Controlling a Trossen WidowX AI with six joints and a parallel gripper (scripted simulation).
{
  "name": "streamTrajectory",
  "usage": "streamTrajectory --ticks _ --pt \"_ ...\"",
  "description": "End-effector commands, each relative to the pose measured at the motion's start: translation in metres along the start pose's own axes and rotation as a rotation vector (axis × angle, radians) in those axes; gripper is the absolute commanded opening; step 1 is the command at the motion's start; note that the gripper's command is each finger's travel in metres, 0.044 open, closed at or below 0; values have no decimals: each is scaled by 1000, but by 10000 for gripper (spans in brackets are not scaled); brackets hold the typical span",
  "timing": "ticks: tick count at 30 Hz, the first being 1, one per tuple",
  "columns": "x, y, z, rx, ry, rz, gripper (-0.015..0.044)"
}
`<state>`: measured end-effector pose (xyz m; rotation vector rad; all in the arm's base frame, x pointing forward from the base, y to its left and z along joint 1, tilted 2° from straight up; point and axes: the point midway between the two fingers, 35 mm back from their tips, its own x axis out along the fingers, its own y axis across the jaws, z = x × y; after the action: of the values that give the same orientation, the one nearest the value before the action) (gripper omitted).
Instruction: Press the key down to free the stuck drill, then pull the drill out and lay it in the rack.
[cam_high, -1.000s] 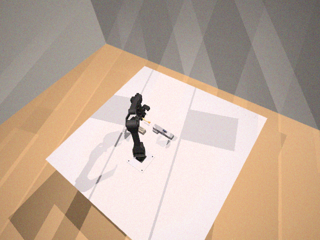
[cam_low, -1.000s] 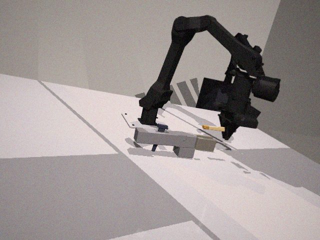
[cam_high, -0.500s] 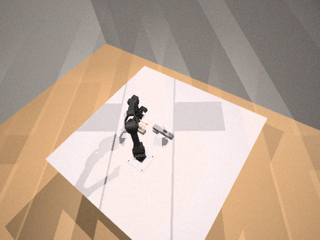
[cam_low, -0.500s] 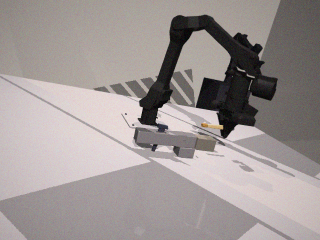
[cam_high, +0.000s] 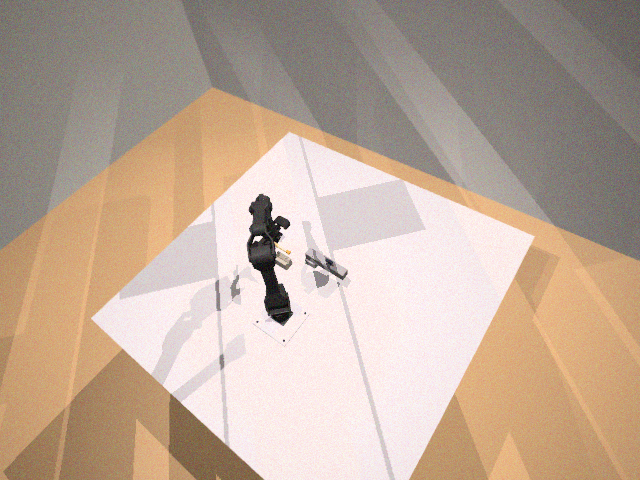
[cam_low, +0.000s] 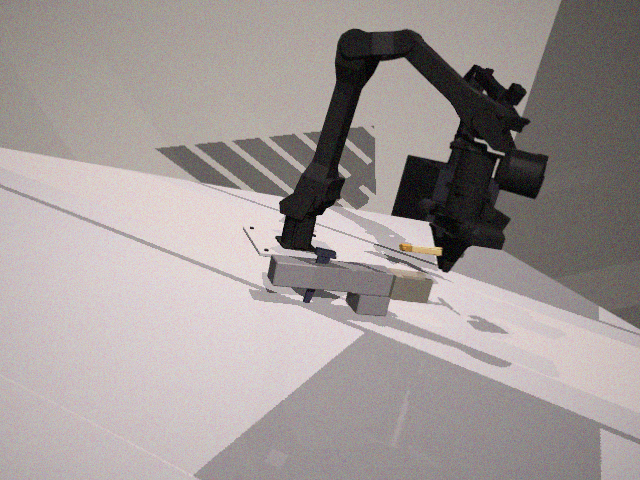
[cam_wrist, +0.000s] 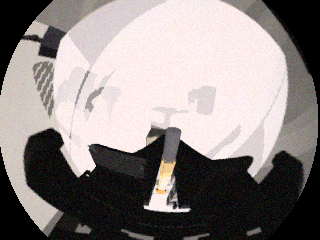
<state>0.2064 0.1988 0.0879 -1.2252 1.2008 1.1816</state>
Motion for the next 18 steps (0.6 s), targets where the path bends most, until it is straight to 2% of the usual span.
streamTrajectory --ticks 1,18 --pt "2 8 1 5 -1 4 0" --pt "21 15 2 5 -1 5 0"
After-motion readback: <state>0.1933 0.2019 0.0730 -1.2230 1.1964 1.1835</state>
